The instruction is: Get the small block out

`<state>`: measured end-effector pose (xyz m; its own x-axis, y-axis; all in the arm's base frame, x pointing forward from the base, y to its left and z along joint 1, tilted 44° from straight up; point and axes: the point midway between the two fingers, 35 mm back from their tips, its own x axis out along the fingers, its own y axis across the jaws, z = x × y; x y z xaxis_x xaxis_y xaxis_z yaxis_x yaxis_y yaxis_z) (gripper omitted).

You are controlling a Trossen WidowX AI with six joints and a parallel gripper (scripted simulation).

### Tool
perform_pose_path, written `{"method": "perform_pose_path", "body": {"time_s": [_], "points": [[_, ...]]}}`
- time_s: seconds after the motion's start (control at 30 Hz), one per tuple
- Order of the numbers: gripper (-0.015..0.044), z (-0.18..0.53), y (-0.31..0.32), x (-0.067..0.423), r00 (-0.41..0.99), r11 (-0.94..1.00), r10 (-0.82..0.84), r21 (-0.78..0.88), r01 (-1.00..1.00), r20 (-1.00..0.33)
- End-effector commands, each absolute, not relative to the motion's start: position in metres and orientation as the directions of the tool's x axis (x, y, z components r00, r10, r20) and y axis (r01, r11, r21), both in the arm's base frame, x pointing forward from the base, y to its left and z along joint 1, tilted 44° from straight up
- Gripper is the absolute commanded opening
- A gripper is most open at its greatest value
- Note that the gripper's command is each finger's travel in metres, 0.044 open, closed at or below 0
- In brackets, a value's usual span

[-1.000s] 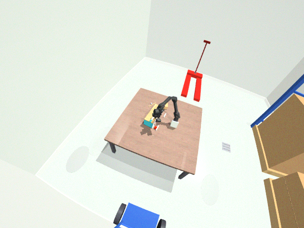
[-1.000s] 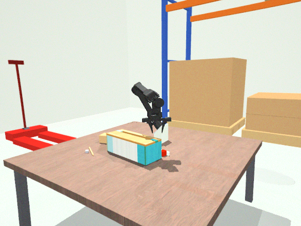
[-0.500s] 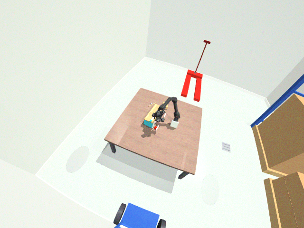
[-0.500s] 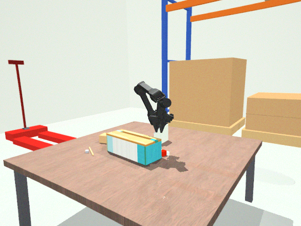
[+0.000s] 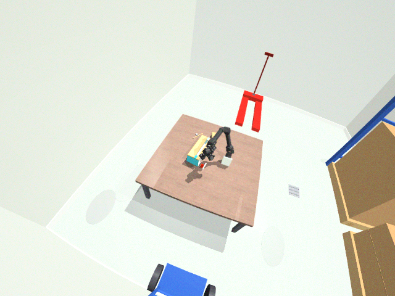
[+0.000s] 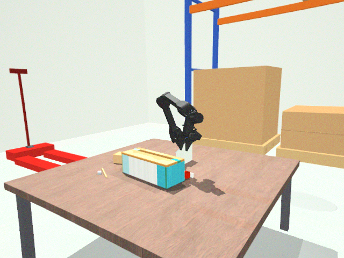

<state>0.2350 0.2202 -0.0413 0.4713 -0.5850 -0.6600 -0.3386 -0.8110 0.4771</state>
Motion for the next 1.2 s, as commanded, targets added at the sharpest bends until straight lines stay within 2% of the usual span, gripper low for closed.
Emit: {"method": "perform_pose_path", "body": {"time_s": [0.0,0.27,0.5,1.17], "points": [[0.0285,-0.047,0.226,0.229,0.508,-0.750,-0.592,0.659,-0.061,-0.626],[0.0285,-0.049,0.224,0.230,0.508,-0.750,-0.592,0.659,-0.061,-0.626],[0.0285,-0.114,0.163,0.241,0.509,-0.748,-0.593,0.661,-0.063,-0.624],[0.0285,-0.133,0.147,0.245,0.510,-0.748,-0.593,0.661,-0.063,-0.623]]}}
